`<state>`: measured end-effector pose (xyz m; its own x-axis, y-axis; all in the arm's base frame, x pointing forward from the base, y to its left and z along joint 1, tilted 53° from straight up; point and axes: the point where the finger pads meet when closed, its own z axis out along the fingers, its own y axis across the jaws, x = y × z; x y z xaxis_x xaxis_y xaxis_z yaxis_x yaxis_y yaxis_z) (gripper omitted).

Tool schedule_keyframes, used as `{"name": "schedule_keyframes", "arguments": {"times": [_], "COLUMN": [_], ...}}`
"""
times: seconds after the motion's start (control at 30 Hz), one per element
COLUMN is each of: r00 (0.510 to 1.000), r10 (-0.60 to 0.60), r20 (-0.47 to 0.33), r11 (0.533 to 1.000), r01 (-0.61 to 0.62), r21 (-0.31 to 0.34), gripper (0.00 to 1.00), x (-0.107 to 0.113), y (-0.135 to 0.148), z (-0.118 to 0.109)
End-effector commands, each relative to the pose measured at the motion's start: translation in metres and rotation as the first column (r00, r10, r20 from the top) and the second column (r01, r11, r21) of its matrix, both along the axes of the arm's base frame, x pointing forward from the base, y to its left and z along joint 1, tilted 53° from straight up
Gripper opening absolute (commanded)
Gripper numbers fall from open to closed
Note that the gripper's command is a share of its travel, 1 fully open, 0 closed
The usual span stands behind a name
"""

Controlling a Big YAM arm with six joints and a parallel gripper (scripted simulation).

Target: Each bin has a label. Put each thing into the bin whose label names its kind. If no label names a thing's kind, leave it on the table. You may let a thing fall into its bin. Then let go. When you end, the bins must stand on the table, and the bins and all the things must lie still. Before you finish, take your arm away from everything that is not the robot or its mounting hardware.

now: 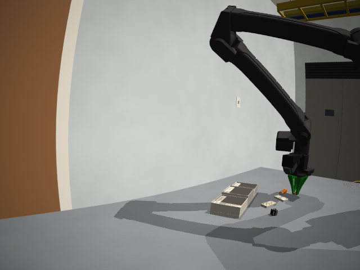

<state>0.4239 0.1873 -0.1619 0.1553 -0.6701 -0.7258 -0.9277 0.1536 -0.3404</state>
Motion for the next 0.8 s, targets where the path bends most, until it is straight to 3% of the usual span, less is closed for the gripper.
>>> {"name": "schedule_keyframes", "arguments": {"times": [0.0,0.2,0.23,0.3,0.53,0.6,0.77], "r00": [1.000,1.000,1.000,1.000,1.000,1.000,1.000], "r10": [-0.017,-0.017,0.019,-0.017,-0.017,0.018,0.017], "r20": [-0.012,-0.011,-0.009,-0.010,-0.007,0.000,-0.020], "r11": [1.000,1.000,1.000,1.000,1.000,1.000,1.000], "r01": [0.017,0.017,-0.019,0.017,0.017,-0.018,-0.017], "r21": [-0.006,-0.005,-0.005,-0.004,-0.003,-0.004,-0.007], "gripper": [0.10,0.10,0.10,0.10,0.10,0.10,0.10], "x": [-0.011,-0.015,-0.021,-0.018,-0.026,-0.027,-0.030], "y": [-0.019,-0.028,-0.015,-0.035,-0.051,-0.037,-0.037], "z": [0.010,0.018,0.020,0.024,0.038,0.039,0.028]}}
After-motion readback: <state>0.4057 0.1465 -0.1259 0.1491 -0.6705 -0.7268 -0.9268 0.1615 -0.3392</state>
